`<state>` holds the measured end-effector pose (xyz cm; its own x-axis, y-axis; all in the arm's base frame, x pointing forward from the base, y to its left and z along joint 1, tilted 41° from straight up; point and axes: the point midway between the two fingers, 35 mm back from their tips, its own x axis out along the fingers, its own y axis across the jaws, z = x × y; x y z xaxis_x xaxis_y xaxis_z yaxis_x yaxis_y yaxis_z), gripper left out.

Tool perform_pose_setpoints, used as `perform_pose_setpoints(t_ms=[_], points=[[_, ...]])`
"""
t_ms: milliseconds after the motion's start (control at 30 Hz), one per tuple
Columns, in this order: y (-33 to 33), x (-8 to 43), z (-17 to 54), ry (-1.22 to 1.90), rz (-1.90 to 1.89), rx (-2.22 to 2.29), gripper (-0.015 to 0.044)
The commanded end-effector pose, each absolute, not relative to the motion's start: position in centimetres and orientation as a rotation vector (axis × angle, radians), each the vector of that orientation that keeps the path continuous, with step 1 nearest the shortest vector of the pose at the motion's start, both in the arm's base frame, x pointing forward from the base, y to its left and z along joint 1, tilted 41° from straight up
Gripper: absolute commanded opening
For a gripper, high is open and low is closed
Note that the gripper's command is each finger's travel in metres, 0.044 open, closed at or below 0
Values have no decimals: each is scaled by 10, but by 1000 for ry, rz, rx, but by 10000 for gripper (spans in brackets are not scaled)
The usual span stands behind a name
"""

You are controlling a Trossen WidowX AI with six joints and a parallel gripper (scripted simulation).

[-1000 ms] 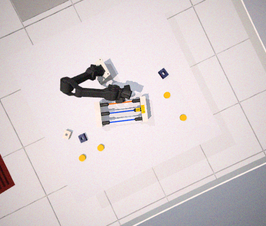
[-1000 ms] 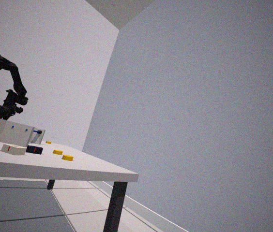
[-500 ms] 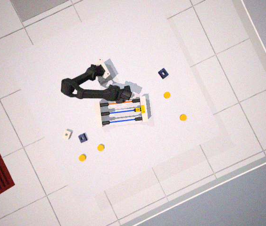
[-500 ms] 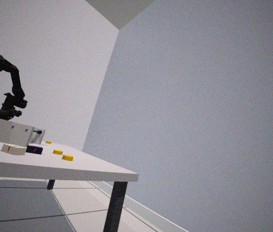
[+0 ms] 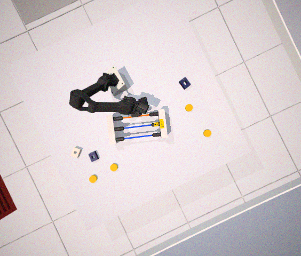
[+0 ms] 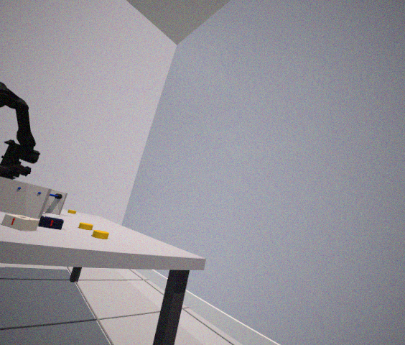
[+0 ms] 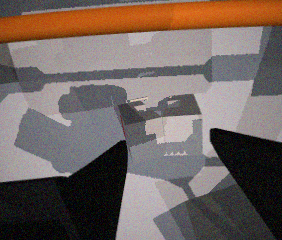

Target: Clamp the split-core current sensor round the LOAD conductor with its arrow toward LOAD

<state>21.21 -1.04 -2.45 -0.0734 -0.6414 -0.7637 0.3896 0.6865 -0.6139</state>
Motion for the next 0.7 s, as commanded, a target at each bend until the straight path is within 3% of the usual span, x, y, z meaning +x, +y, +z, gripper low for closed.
perform_pose_setpoints(t_ms=[0,300,567,667], points=[[-10,213,-24,1405,-862,-225,262],[-10,213,-24,1405,-862,-225,202],[10,220,-5,1407,-856,-223,0],[22,223,7,1409,-854,-224,0]])
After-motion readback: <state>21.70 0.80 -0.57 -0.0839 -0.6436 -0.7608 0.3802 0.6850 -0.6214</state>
